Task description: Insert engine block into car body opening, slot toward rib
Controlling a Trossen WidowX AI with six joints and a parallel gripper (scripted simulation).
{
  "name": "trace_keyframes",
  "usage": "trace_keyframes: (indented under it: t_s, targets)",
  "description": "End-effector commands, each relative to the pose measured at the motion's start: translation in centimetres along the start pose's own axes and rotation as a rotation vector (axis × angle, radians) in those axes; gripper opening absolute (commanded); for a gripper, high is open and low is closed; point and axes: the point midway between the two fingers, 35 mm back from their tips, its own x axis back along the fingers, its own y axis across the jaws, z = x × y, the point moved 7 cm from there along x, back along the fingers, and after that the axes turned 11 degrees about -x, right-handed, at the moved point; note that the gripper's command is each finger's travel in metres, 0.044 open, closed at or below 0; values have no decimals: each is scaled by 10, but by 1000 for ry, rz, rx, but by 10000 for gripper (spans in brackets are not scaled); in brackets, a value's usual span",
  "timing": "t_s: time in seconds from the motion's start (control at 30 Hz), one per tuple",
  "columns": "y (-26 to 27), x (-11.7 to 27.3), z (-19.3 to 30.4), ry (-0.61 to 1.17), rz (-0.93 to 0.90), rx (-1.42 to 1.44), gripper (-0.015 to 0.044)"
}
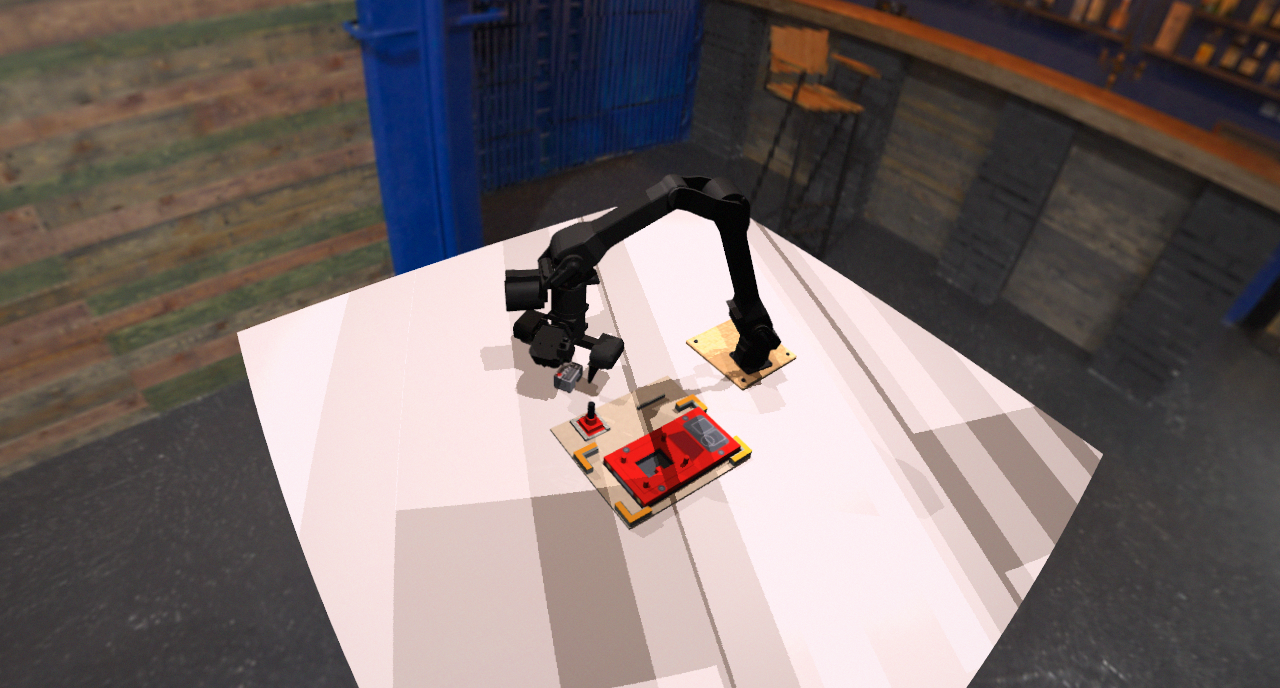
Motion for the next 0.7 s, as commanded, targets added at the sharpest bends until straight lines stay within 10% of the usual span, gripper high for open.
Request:
trace_keyframes:
  t_s: [0.0, 0.27, 0.67]
  targets:
    - [1, -4, 1, 8, -3, -3, 361]
    - [1, -4, 1, 8, -3, -3, 151]
    - [0, 3, -1, -10, 16, 7, 0]
